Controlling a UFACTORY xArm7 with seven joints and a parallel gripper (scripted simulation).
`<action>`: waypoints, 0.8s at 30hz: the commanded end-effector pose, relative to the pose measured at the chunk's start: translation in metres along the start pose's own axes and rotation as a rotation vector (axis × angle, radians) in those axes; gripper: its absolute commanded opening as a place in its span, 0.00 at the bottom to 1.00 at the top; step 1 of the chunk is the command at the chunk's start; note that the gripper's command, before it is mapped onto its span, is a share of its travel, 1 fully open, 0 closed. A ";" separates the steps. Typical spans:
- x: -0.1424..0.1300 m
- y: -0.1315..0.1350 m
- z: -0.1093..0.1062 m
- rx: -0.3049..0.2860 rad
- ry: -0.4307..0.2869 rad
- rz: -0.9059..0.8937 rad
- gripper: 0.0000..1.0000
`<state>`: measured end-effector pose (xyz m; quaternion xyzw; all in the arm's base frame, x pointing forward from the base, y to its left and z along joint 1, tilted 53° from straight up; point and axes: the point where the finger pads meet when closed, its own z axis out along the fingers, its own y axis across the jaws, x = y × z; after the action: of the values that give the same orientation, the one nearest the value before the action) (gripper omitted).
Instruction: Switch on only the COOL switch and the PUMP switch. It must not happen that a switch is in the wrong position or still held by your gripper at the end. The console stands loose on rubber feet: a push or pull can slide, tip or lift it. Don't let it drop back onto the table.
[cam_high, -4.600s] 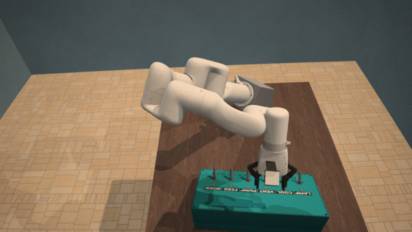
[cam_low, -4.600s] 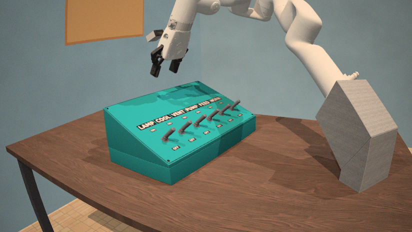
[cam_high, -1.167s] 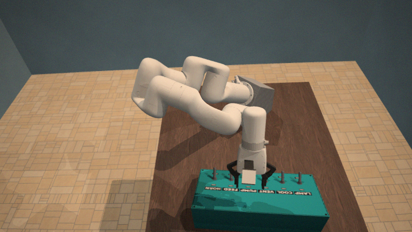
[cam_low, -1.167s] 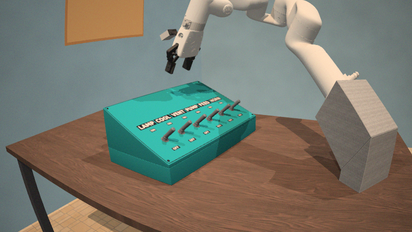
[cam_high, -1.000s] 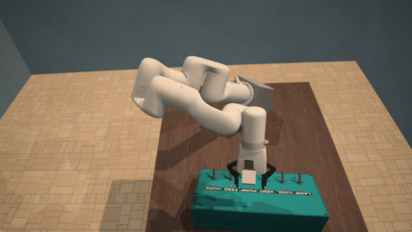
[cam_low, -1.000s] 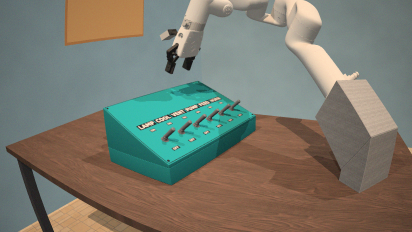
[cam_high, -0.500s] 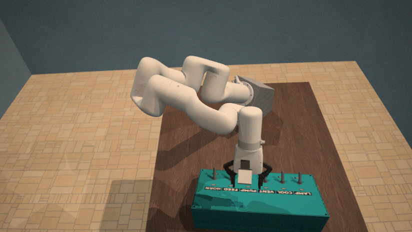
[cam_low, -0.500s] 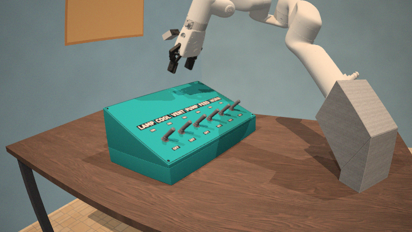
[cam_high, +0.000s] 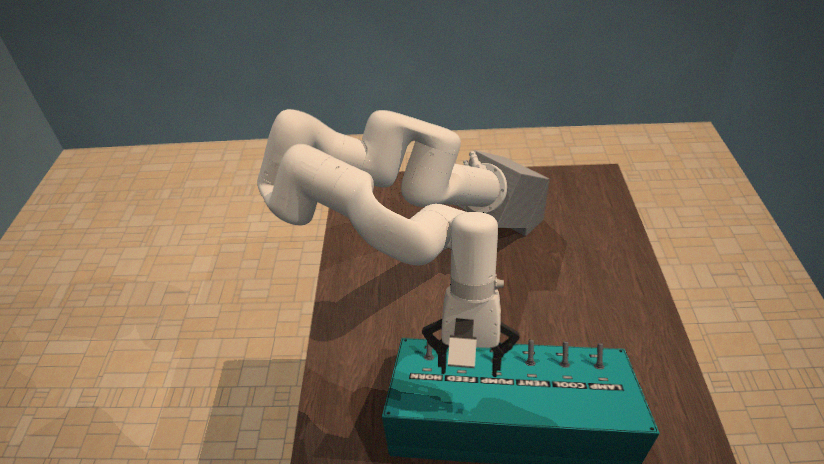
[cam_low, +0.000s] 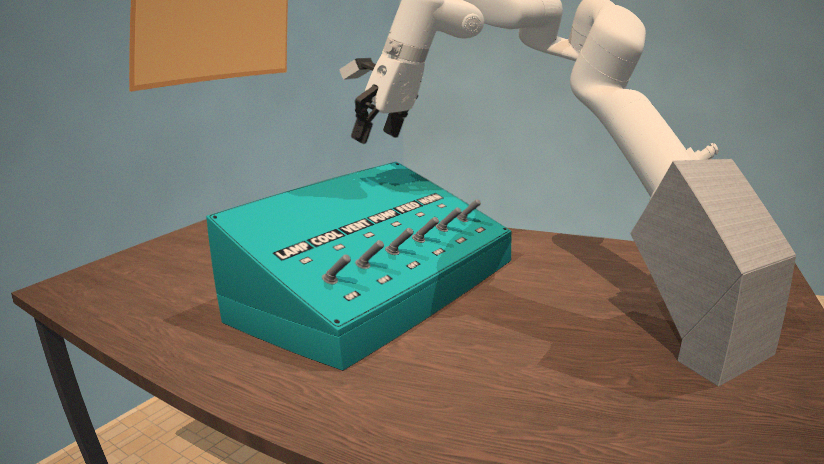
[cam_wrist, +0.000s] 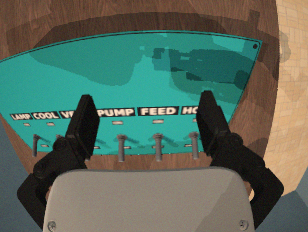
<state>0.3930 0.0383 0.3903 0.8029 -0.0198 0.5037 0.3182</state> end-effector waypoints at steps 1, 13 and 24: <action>0.001 0.010 -0.001 0.002 0.003 0.000 1.00; 0.001 0.016 -0.001 0.002 0.003 0.000 1.00; 0.001 0.016 -0.001 0.002 0.003 0.000 1.00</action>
<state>0.3870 0.0255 0.3983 0.8031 -0.0193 0.5037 0.3179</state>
